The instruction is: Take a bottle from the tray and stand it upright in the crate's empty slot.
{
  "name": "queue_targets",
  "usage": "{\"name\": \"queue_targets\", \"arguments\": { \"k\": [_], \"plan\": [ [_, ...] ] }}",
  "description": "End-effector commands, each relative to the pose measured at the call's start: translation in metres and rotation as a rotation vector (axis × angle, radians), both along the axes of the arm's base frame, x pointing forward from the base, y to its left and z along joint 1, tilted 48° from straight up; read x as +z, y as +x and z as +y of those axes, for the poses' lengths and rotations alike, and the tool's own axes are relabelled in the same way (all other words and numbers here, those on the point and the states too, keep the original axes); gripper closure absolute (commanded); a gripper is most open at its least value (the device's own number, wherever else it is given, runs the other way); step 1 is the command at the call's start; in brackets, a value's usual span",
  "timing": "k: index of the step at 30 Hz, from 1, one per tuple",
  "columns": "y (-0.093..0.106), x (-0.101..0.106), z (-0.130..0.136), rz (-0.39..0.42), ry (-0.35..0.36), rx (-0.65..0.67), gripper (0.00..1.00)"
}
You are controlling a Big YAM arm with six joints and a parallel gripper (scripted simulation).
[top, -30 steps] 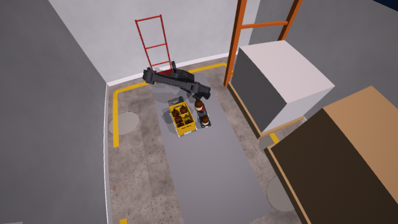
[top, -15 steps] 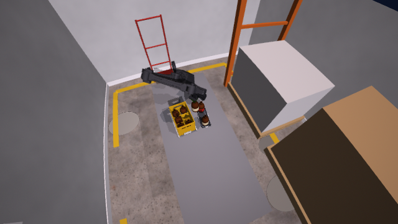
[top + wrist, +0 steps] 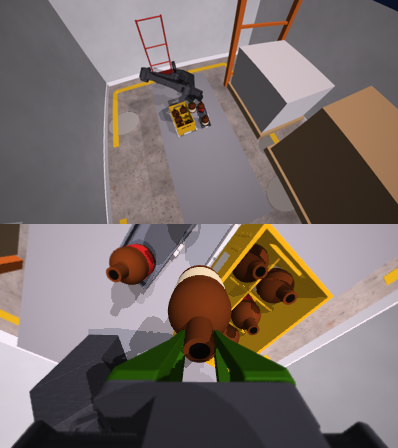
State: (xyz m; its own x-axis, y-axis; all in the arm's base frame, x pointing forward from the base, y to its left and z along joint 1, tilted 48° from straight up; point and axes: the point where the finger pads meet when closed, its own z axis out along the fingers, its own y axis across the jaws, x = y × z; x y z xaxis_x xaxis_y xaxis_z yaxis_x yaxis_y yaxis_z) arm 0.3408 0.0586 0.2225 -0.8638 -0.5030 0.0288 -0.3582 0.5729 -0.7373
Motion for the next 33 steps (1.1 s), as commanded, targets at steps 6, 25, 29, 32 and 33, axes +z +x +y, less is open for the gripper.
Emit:
{"name": "queue_targets", "arguments": {
  "k": [6,25,29,32,33],
  "plan": [
    [-0.005,0.019,-0.013,-0.003,0.001,0.011,1.00],
    [-0.017,0.036,-0.039,0.002,-0.002,0.012,1.00],
    [-0.018,0.041,-0.038,-0.002,0.001,0.027,1.00],
    [-0.020,0.041,-0.046,0.003,-0.001,0.012,1.00],
    [-0.021,0.041,-0.047,0.004,-0.002,0.012,1.00]
  ]
}}
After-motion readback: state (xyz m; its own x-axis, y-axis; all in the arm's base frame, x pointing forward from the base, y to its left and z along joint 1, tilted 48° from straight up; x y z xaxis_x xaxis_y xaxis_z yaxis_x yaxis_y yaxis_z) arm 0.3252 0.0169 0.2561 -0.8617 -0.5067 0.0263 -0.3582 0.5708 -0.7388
